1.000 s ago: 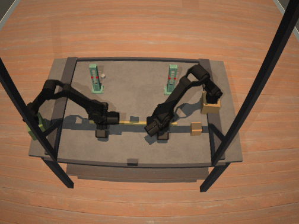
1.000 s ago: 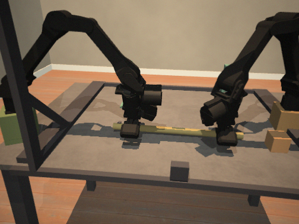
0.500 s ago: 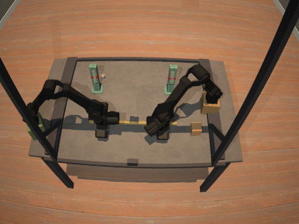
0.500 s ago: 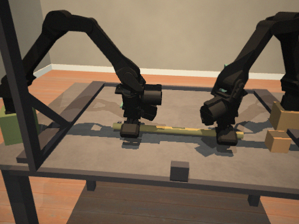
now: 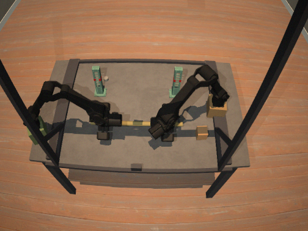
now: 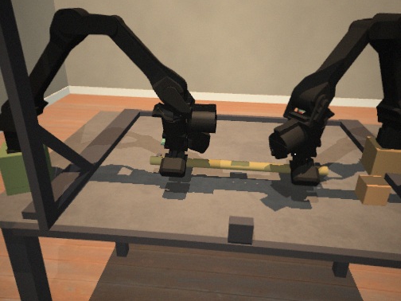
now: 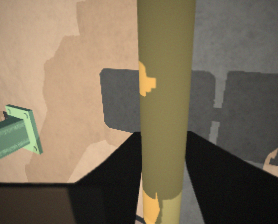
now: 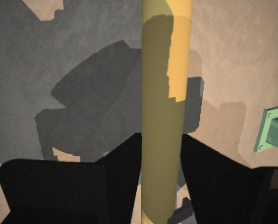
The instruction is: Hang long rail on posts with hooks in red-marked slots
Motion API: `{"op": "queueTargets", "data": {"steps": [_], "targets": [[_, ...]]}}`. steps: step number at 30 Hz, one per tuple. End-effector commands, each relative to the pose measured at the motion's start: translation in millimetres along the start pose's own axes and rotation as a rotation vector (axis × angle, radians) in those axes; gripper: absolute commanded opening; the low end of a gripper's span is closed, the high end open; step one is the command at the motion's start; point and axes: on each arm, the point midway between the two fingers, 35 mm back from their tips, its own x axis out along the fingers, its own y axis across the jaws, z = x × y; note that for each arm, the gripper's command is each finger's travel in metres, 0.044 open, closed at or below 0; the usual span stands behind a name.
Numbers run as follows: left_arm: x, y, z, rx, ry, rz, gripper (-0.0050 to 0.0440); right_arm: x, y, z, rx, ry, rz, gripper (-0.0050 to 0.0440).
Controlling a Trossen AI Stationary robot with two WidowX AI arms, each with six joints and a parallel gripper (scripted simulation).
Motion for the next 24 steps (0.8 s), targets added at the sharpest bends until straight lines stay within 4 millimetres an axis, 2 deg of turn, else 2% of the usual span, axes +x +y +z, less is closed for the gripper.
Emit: {"op": "queueTargets", "data": {"steps": [1,10,24], "targets": [[-27.9,11.7,4.4,-0.013,-0.032,0.036,-0.005,-26.7,-8.0,1.1,0.011,-0.02,-0.016,-0.005],[-49.8,21.5,3.5,-0.014,-0.034,0.076,-0.005,-48.5,-18.1,0.8,0.011,-0.018,-0.052,-0.005],[-50.5,21.9,3.5,-0.014,-0.034,0.076,-0.005,-49.2,-18.5,0.8,0.011,-0.018,-0.052,-0.005]]}}
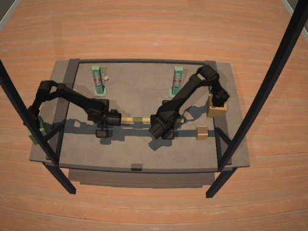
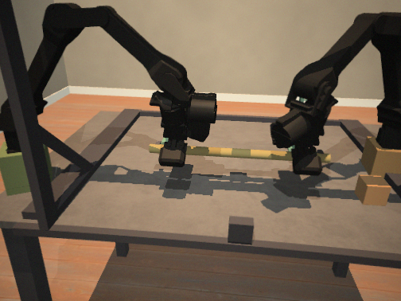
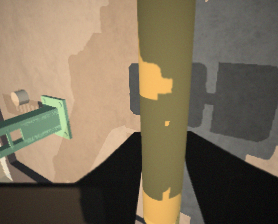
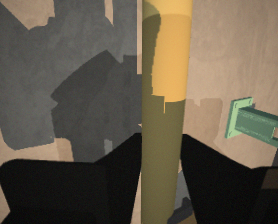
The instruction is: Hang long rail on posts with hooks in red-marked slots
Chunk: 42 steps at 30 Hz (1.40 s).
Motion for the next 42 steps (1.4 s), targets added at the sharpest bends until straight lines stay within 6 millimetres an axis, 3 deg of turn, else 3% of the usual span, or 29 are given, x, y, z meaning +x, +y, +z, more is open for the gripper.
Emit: {"op": "queueTargets", "data": {"steps": [1,10,29,42], "targets": [[-15.9,8.5,4.0,-0.016,-0.032,0.003,-0.005,-14.4,-5.0,0.3,0.012,-0.022,0.021,-0.005],[-14.6,12.5,4.0,-0.016,-0.032,0.003,-0.005,-12.9,-8.8,0.3,0.012,-0.022,0.021,-0.005],[2.4,64.6,3.8,-0.016,-0.032,0.008,-0.005,5.5,-57.2,0.4,0.013,-0.023,0.017,-0.005],[3.1,66.6,3.8,-0.016,-0.032,0.008,-0.005,6.9,-60.9,0.4,0.013,-0.023,0.016,-0.005]]}}
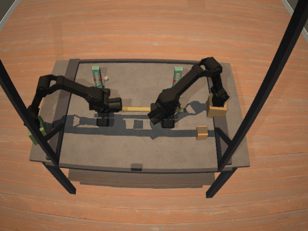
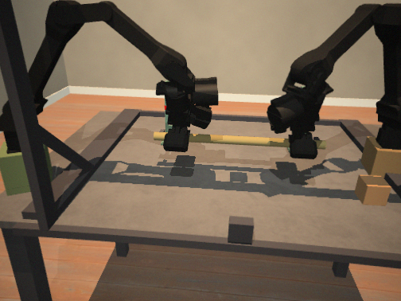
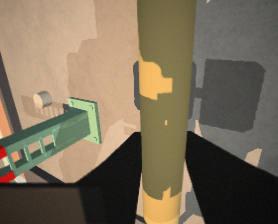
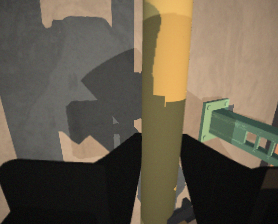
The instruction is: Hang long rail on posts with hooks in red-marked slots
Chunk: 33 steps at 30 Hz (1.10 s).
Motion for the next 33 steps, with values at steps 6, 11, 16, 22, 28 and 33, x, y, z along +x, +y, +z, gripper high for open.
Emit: {"op": "queueTargets", "data": {"steps": [6,11,16,22,28,33], "targets": [[-14.0,12.6,3.7,-0.02,-0.035,0.006,-0.005,-8.5,-8.1,0.2,0.012,-0.024,0.012,-0.005],[-10.4,22.3,3.3,-0.02,-0.035,0.007,-0.005,-4.2,-17.7,0.5,0.012,-0.024,0.012,-0.005],[-5.9,34.5,2.8,-0.02,-0.035,0.008,-0.005,1.2,-29.9,1.0,0.012,-0.024,0.011,-0.005],[2.3,56.6,1.9,-0.02,-0.035,0.01,-0.005,10.9,-51.7,1.8,0.012,-0.024,0.008,-0.005],[6.9,69.3,1.4,-0.02,-0.035,0.011,-0.005,16.4,-64.4,2.3,0.012,-0.024,0.007,-0.005],[7.5,70.9,1.4,-0.02,-0.035,0.012,-0.005,17.1,-66.0,2.4,0.012,-0.024,0.007,-0.005]]}}
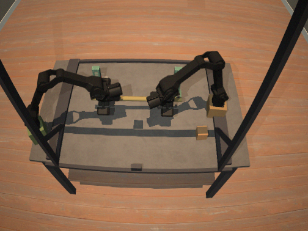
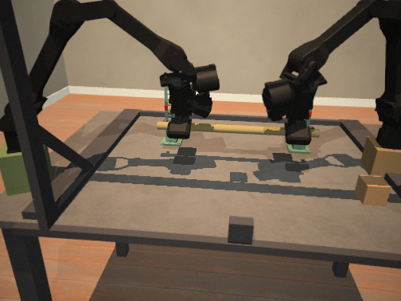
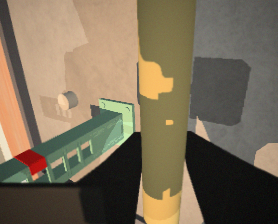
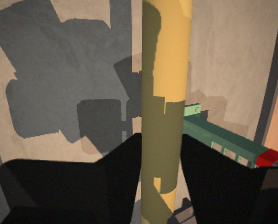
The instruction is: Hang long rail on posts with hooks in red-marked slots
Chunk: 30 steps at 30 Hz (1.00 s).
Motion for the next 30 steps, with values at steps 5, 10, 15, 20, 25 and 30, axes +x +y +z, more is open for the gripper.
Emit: {"op": "queueTargets", "data": {"steps": [5,10,15,20,25,30], "targets": [[-14.7,14.6,4.8,-0.019,-0.038,0.01,-0.005,-6.1,-9.0,-1.1,0.011,-0.021,0.005,-0.005],[-14.7,14.6,4.8,-0.019,-0.038,0.01,-0.005,-6.1,-9.0,-1.1,0.011,-0.021,0.005,-0.005],[-14.3,15.6,4.8,-0.019,-0.038,0.01,-0.005,-5.7,-10.1,-1.1,0.011,-0.021,0.005,-0.005],[-10.7,26.2,4.6,-0.019,-0.038,0.011,-0.005,-1.6,-20.4,-0.9,0.011,-0.021,0.004,-0.005],[-4.5,44.4,4.3,-0.019,-0.038,0.013,-0.005,5.5,-38.2,-0.7,0.011,-0.021,0.003,-0.005],[1.2,61.2,4.0,-0.019,-0.038,0.014,-0.005,12.0,-54.7,-0.4,0.011,-0.021,0.001,-0.005]]}}
